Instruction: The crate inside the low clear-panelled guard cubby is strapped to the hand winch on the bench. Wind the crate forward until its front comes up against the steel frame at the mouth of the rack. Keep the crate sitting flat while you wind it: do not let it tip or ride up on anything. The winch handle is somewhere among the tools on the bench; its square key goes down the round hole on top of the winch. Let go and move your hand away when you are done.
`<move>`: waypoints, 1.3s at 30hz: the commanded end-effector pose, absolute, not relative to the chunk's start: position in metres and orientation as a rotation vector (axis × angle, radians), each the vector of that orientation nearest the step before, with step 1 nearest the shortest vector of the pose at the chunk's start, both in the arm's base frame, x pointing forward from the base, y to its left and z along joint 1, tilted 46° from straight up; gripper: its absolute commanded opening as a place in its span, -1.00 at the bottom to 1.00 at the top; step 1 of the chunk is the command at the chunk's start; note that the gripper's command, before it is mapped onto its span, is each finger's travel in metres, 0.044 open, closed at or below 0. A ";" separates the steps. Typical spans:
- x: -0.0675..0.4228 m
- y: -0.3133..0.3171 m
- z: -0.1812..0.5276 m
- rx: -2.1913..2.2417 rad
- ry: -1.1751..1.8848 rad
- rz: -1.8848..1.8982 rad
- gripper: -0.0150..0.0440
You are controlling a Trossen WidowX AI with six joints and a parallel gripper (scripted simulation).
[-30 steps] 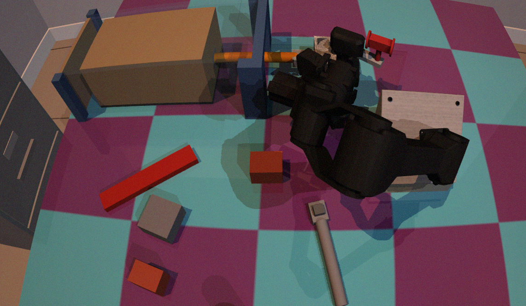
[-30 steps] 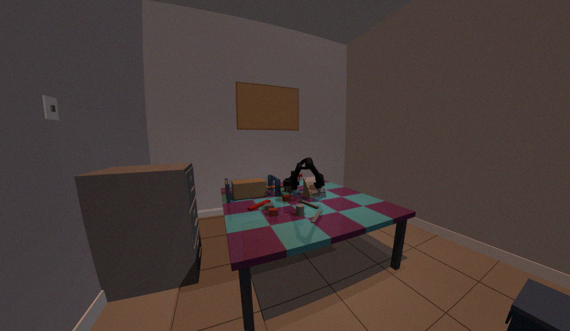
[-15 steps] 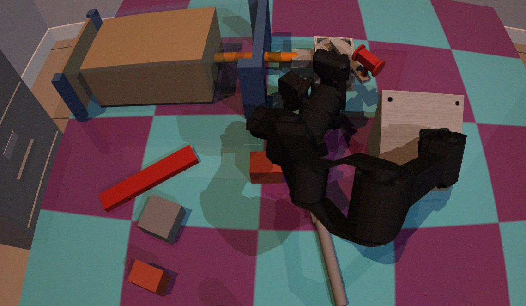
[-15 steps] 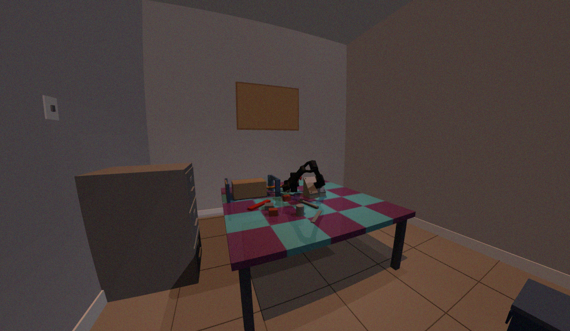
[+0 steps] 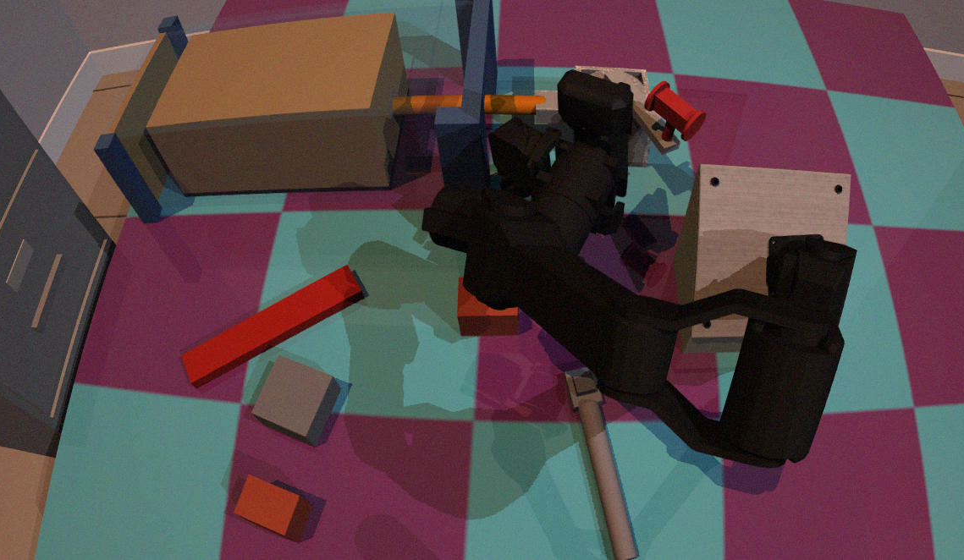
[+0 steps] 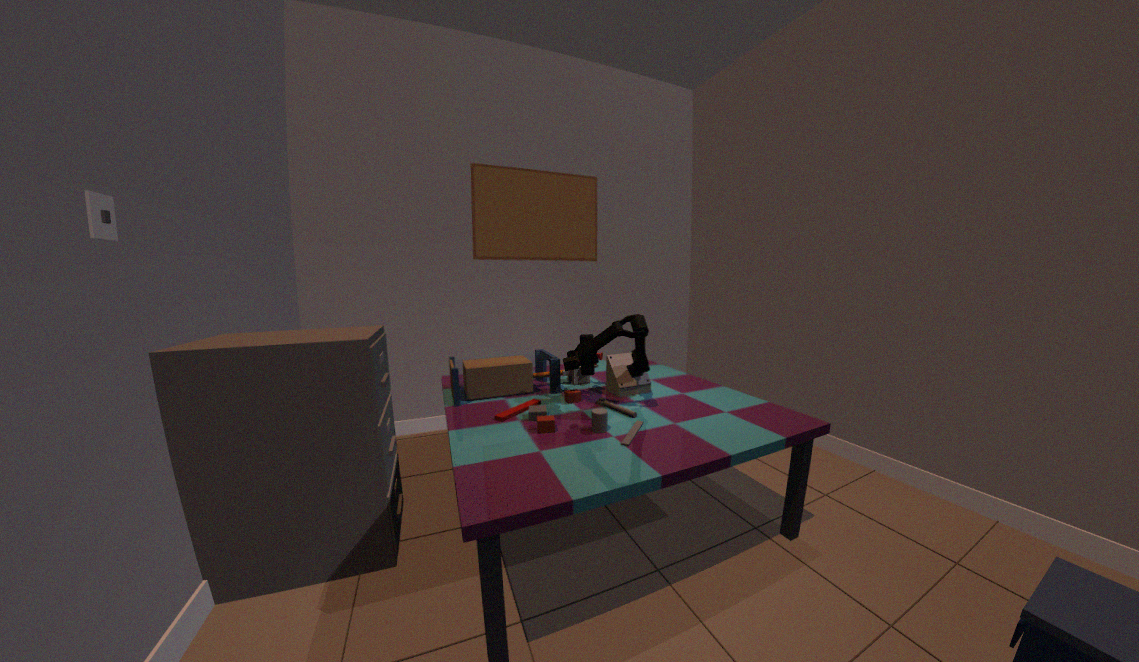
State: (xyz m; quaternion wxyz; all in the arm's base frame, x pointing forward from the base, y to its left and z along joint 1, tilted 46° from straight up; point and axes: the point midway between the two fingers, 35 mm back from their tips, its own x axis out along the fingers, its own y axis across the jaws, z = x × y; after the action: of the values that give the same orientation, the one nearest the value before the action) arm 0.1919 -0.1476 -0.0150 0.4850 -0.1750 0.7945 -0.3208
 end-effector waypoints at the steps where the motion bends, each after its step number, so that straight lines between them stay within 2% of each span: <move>1: 0.187 -0.179 0.015 -0.429 1.922 -0.800 0.32; 21: 0.187 -0.179 0.014 -0.417 1.918 -0.809 0.32; 24: 0.184 -0.183 0.009 -0.357 1.948 -0.797 0.59; 29: 0.169 -0.202 -0.012 -0.036 2.062 -0.725 1.00; 34: 0.156 -0.219 -0.030 0.464 2.112 -0.575 1.00; 39: 0.145 -0.241 -0.038 1.024 1.979 -0.409 1.00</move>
State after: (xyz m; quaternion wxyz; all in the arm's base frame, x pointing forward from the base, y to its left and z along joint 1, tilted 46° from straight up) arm 0.1516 -0.2263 -0.0349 0.4288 0.2904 0.8325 -0.1971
